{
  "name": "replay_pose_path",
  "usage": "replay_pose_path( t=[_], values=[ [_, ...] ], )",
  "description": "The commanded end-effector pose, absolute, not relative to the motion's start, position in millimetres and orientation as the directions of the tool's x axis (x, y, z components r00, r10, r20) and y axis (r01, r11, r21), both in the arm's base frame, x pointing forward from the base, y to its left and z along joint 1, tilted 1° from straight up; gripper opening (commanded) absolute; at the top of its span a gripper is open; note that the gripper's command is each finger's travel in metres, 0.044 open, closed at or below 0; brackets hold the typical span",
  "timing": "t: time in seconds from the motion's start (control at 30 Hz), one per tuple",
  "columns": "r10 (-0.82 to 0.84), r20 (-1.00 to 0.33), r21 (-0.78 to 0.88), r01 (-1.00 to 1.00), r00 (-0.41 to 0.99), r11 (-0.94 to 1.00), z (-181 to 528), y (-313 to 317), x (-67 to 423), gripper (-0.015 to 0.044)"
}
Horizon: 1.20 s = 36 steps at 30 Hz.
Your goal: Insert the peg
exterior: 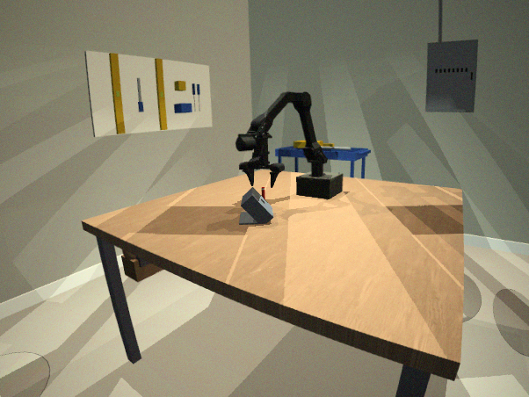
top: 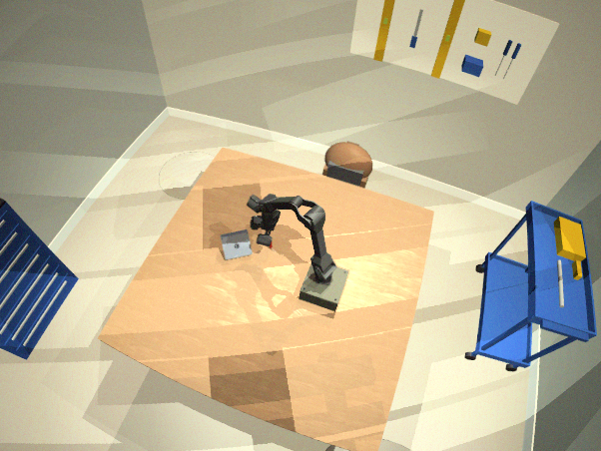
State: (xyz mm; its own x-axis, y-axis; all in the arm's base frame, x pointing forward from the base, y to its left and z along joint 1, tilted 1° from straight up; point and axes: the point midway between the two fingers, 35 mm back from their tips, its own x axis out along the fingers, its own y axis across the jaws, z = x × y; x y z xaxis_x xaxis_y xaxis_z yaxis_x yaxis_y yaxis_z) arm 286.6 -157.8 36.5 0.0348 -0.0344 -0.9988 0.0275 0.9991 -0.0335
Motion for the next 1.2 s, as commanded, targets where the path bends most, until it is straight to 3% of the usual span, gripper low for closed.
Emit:
replay_pose_path(
  t=[0.0, 0.97, 1.17],
  values=[
    [-0.03, -0.999, -0.03, 0.03, 0.02, 0.999, 25, -157, 284, 0.044],
    [-0.03, -0.999, -0.029, 0.03, 0.02, 0.999, -9, -157, 282, 0.044],
    [-0.031, -0.999, -0.03, 0.032, 0.029, 0.999, -6, -157, 284, 0.0282]
  ],
)
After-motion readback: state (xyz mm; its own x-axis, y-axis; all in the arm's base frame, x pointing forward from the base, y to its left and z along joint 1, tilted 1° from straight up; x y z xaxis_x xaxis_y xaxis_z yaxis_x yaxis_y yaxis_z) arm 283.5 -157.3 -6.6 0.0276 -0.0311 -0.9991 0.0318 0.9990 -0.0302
